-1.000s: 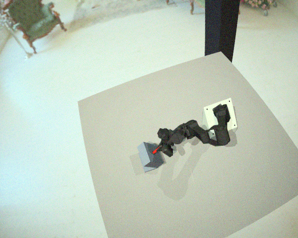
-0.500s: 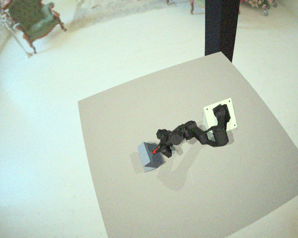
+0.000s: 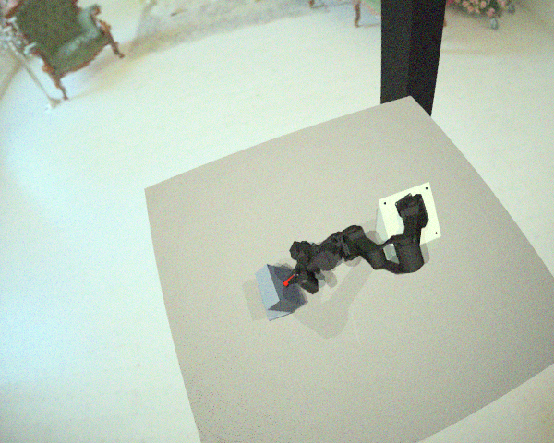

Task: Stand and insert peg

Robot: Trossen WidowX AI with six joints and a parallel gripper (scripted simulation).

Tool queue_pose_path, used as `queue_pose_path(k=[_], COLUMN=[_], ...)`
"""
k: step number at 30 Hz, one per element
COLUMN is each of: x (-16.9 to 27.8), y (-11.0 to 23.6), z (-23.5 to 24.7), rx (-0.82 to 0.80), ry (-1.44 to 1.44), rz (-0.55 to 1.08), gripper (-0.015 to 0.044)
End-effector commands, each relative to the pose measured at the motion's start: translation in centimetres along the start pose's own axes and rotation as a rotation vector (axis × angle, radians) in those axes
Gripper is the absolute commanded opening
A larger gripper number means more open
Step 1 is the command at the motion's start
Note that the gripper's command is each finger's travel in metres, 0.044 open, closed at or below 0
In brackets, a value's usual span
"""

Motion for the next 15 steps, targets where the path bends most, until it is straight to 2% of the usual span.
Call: queue_pose_path(k=[1,15], x=[0.01,0.0], y=[0.02,0.08], z=[0.0,0.01], rx=[0.0,0.0], ry=[0.0,0.0], rz=[0.0,0.0], gripper=[0.0,0.0368])
Point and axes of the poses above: the point midway between the two fingers, 35 mm back from their tips, its own y axis back along the fingers, its own z axis across the jaws, x = y × z, the point moved 5 cm from there along y, back along the fingers, and after that the axes turned 10 degrees about y, right-handed, at the moved point
